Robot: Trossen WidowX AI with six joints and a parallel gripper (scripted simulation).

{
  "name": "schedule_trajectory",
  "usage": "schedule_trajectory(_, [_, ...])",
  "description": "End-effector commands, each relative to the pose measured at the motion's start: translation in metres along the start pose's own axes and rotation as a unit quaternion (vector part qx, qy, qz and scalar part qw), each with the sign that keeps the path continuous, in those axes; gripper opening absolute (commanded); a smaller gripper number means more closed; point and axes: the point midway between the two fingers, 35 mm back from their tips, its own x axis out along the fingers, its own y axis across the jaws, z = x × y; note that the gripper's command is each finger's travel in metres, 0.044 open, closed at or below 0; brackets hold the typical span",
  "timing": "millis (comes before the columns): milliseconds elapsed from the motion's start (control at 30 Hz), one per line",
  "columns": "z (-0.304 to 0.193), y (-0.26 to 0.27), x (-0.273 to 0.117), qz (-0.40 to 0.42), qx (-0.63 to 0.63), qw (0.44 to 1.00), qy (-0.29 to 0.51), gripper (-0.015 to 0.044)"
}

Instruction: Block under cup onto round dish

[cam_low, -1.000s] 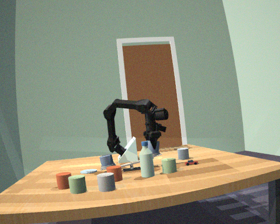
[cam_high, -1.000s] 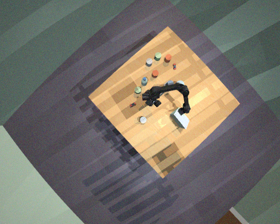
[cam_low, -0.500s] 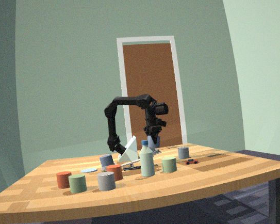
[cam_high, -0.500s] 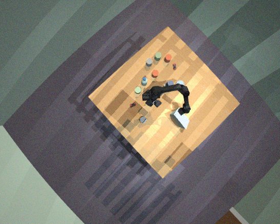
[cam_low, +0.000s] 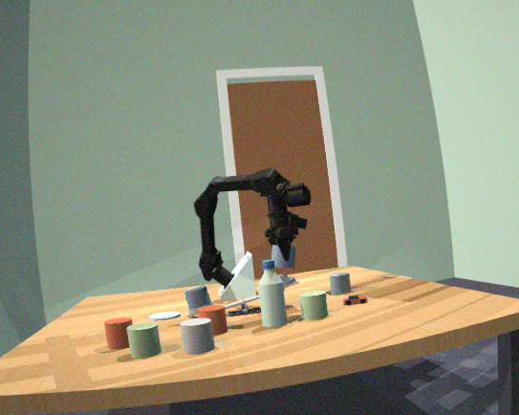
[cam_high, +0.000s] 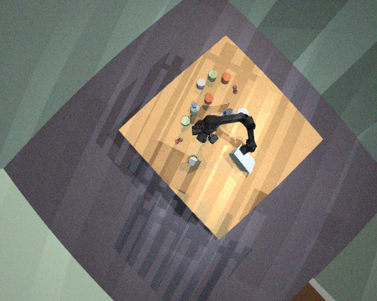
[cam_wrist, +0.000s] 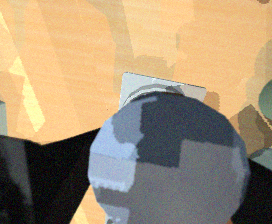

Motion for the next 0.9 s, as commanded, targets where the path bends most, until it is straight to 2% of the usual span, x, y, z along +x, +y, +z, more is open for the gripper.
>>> schedule_trajectory(0, [0.001, 0.001, -0.01, -0.004, 0.002, 1.0, -0.004, 0.0])
schedule_trajectory(567, [-0.001, 0.004, -0.031, -0.007, -0.002, 1.0, -0.005, 0.0])
schedule_trajectory(867, [-0.002, 0.004, -0.024, -0.003, -0.005, 1.0, -0.001, 0.0])
